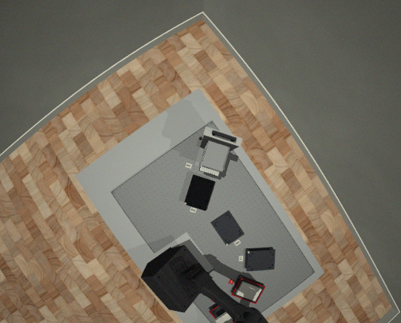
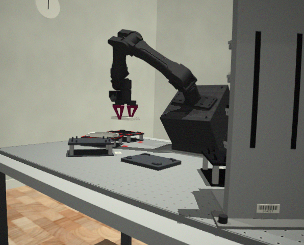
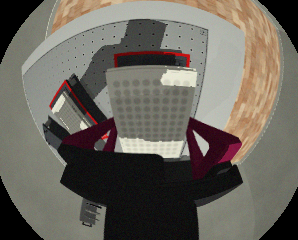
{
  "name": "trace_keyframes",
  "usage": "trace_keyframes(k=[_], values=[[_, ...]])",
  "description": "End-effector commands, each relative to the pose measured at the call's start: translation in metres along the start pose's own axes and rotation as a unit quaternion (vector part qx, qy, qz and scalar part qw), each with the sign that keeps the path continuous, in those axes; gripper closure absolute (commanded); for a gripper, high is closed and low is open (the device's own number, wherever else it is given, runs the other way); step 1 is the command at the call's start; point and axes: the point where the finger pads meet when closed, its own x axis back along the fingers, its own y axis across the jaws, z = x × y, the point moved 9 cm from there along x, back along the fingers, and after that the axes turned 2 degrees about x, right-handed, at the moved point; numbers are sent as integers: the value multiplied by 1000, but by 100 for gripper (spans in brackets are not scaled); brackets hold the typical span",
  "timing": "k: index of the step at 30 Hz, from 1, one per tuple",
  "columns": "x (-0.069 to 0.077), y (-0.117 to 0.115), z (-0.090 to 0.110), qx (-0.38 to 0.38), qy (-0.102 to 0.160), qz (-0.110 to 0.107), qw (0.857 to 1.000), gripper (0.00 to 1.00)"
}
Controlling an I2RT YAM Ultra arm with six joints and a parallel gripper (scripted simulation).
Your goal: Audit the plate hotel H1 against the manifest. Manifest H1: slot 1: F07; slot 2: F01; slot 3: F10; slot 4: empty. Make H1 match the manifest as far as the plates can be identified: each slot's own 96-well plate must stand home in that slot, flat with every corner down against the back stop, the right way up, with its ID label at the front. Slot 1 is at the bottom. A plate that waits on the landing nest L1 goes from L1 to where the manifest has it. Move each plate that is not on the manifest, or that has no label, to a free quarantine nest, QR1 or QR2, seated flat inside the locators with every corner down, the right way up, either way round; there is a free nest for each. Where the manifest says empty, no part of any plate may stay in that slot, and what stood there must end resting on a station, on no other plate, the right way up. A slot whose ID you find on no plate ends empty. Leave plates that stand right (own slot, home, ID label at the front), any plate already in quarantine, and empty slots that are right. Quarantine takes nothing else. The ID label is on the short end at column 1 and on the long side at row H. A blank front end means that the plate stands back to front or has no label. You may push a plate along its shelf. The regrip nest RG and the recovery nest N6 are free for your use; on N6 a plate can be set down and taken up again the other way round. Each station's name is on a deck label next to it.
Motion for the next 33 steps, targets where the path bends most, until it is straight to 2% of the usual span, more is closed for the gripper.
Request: trace_keyframes(k=[1, 9, 33], values=[[7, -2, -1, -2, -9, 1, 1000, 14], [6, -2, -1, -2, -9, 1, 1000, 14], [-9, -1, 0, -2, -9, 1, 1000, 14]])
